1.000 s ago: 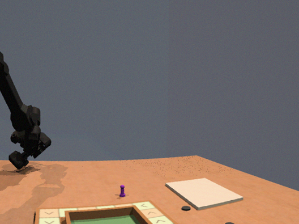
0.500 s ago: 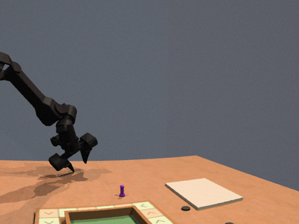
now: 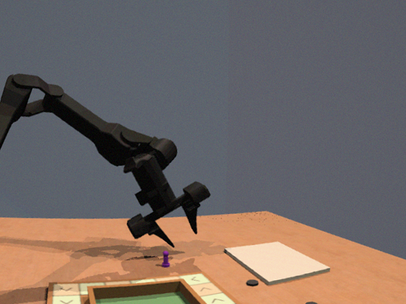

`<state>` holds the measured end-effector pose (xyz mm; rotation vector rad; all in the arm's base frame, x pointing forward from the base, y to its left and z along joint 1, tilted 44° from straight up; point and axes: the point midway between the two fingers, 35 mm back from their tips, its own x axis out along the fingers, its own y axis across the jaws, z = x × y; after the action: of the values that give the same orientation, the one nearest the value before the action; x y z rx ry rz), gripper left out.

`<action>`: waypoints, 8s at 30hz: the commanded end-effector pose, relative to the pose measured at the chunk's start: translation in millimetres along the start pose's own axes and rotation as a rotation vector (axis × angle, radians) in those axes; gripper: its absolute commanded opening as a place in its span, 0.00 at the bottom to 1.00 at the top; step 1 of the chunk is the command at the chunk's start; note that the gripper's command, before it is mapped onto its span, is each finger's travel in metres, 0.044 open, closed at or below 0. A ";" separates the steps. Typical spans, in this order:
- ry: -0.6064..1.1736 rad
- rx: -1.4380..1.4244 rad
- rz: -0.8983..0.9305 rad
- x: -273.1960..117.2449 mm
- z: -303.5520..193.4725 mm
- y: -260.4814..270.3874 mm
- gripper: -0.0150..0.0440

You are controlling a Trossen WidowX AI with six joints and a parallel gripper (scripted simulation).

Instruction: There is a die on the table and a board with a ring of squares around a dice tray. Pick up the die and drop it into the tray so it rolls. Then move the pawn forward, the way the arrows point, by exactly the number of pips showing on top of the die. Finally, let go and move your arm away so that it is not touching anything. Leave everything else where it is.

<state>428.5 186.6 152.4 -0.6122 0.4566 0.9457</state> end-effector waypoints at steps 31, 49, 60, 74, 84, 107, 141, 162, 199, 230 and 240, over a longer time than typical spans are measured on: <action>0.424 1.238 0.362 -112.8 -464.3 72.7 0.72; 0.410 1.264 0.376 -91.2 -470.9 88.7 0.72; 0.409 1.264 0.376 -75.8 -472.1 97.5 0.72; 0.409 1.264 0.377 -72.5 -472.3 99.6 0.41; 0.418 1.291 0.339 -91.9 -476.5 82.1 0.25; 0.445 1.390 0.350 -175.7 -446.6 38.0 0.25; 0.655 2.335 0.113 -147.6 -348.7 44.8 0.25; 0.770 2.908 -0.078 -133.8 -292.5 68.0 0.25; 0.685 2.546 -1.273 -124.6 -286.7 88.6 0.25; 0.670 2.544 -1.269 -147.0 -256.0 63.3 0.65; 0.788 2.635 -1.100 -170.0 -262.5 54.8 1.00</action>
<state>273.3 -66.3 56.1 1.2061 1.1948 -1.3418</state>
